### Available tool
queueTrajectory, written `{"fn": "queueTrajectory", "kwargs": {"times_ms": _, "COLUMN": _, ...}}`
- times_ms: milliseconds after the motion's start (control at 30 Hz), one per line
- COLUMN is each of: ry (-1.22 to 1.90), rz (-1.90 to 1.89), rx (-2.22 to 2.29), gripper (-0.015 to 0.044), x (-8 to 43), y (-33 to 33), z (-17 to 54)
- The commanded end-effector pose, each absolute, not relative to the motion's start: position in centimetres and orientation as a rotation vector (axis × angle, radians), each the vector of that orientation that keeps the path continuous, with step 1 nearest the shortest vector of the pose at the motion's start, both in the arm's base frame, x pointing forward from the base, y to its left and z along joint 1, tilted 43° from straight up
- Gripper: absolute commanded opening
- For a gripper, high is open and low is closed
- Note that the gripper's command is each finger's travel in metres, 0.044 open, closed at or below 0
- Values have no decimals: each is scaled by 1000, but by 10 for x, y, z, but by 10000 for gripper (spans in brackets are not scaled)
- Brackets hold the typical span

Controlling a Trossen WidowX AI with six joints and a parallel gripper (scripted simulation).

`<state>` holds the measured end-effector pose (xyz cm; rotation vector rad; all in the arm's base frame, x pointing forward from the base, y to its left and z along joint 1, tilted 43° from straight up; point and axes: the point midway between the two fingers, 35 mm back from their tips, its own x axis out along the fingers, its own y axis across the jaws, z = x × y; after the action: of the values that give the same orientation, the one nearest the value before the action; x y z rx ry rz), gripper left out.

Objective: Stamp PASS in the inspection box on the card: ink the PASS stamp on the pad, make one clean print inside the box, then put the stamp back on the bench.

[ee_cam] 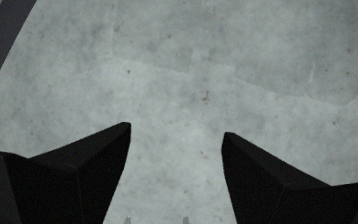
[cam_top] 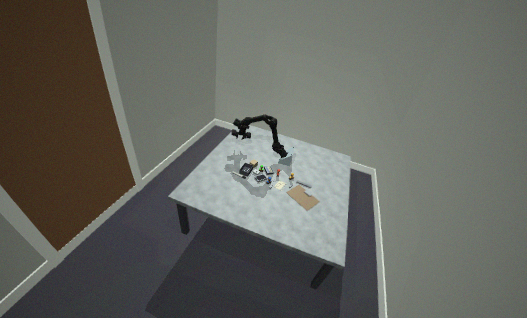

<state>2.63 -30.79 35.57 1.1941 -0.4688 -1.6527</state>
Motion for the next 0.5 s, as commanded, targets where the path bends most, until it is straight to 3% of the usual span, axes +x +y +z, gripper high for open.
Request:
{"fn": "queueTrajectory", "kwargs": {"times_ms": 0, "ry": -142, "rz": -1596, "rx": 1143, "gripper": 214, "x": 80, "y": -300, "z": 321}}
{"fn": "queueTrajectory", "kwargs": {"times_ms": 467, "ry": 742, "rz": -1225, "rx": 610, "gripper": 214, "x": 210, "y": -198, "z": 237}}
